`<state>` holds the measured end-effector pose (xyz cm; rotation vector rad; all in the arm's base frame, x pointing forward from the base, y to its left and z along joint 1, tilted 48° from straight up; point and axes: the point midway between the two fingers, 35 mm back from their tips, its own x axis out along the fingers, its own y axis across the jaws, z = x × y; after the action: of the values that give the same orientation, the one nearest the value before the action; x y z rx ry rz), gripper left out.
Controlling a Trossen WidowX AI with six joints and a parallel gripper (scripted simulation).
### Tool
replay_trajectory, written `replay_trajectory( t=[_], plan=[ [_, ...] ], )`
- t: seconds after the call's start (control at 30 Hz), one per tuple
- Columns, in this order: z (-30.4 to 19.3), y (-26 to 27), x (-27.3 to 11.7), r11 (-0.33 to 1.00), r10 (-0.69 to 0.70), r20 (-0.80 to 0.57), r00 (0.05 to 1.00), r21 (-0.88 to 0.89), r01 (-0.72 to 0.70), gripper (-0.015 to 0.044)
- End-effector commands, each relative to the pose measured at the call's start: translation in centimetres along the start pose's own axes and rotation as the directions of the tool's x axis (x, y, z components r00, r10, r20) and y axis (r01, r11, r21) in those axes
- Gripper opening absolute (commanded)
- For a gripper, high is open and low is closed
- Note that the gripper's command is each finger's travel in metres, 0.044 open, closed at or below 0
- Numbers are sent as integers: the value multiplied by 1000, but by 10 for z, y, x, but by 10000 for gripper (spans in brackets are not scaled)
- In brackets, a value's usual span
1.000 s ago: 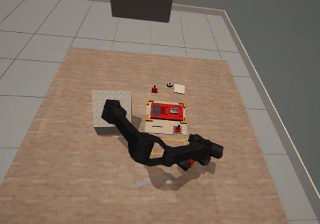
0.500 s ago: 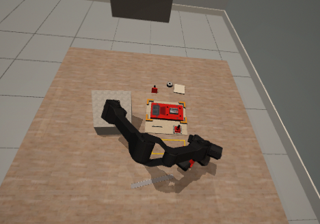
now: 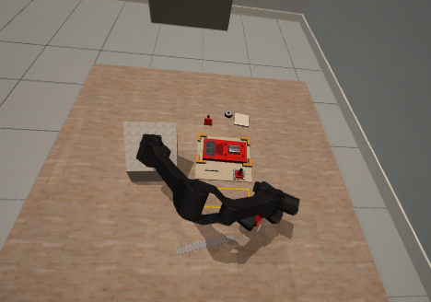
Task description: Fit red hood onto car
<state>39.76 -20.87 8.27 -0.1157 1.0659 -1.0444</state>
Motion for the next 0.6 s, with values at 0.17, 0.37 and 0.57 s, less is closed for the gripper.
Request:
replay_trajectory(
  t=[0.17, 0.37, 0.57],
  plan=[
    [0, 0, -7, 1000, 0, 0, 1000, 0, 0, 117],
    [0, 0, -25, 1000, 1, -1, 1000, 0, -1, 0],
    [0, 0, -51, 1000, 2, -2, 1000, 0, -2, 0]
  ],
)
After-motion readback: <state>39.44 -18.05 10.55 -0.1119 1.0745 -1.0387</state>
